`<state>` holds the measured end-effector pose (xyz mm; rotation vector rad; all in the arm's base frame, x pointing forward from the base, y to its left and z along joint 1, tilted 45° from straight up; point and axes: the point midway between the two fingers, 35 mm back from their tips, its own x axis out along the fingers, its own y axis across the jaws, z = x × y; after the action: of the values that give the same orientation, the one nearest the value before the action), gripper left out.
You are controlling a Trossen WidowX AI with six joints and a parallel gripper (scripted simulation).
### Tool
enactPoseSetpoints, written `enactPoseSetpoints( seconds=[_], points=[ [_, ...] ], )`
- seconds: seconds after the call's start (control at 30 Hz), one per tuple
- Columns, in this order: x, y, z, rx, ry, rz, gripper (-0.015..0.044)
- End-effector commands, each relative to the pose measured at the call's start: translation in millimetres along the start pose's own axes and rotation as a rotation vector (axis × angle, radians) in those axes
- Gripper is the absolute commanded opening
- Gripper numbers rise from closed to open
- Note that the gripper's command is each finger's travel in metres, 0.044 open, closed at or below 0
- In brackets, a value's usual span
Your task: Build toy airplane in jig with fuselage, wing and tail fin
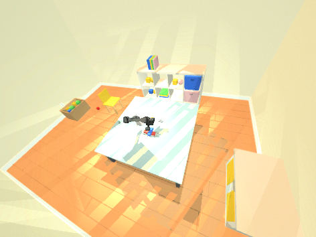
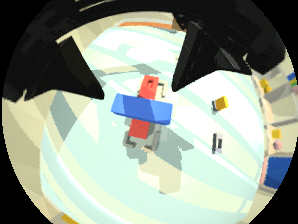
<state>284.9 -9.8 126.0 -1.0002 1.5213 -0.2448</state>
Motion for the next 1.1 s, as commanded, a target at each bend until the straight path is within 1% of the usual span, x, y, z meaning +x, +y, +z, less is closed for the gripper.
enactPoseSetpoints(
  seconds=[0.0, 0.23, 0.3, 0.4, 0.6, 0.73, 0.87, 0.93, 1.07],
  points=[
    [1.4, 0.8, 0.4, 0.160, 0.002, 0.002, 0.0440],
    [1.2, 2.1, 1.2, 0.159, 0.000, 0.002, 0.0440],
    [-0.3, 12.8, 7.0, 0.143, -0.014, 0.006, 0.0440],
    [-4.7, 47.5, 21.7, 0.112, -0.044, 0.021, 0.0440],
    [-11.8, 142.1, 36.0, 0.111, -0.053, 0.061, 0.0440],
    [-11.4, 205.0, 27.3, 0.128, -0.034, 0.063, 0.0440],
    [-4.5, 263.4, 4.8, 0.157, -0.009, 0.037, 0.0440],
    [-0.6, 280.3, -5.0, 0.169, -0.001, 0.022, 0.0440],
    [0.0, 282.4, -6.4, 0.171, 0.000, 0.019, 0.0440]
  ],
)
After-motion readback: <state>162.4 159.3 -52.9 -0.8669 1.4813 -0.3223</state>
